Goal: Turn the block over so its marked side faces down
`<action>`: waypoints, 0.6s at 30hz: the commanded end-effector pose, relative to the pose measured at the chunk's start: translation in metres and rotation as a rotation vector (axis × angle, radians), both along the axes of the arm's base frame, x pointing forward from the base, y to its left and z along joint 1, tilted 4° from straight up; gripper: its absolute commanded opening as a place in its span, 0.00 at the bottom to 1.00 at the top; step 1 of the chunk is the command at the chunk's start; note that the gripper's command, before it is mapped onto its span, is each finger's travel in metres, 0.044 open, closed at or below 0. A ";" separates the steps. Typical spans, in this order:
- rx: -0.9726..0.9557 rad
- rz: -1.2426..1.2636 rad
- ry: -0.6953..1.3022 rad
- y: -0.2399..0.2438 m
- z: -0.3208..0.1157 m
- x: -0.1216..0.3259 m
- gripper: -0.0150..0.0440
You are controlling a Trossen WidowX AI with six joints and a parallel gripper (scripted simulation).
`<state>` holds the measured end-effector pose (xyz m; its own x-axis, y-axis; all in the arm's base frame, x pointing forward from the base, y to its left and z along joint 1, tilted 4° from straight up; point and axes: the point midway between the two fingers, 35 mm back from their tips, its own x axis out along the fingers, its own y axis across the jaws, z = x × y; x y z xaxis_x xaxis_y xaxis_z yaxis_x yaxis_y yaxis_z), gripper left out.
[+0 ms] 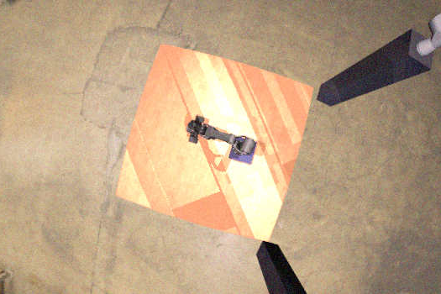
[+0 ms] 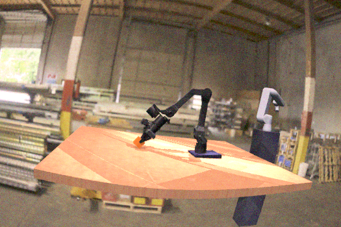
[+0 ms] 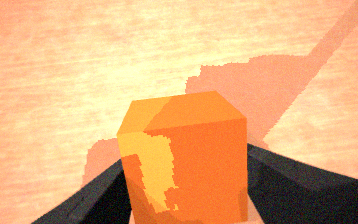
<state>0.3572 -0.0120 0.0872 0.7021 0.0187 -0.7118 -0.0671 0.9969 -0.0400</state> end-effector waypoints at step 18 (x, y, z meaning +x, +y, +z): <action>0.022 0.018 -0.336 0.000 -0.014 -0.009 0.25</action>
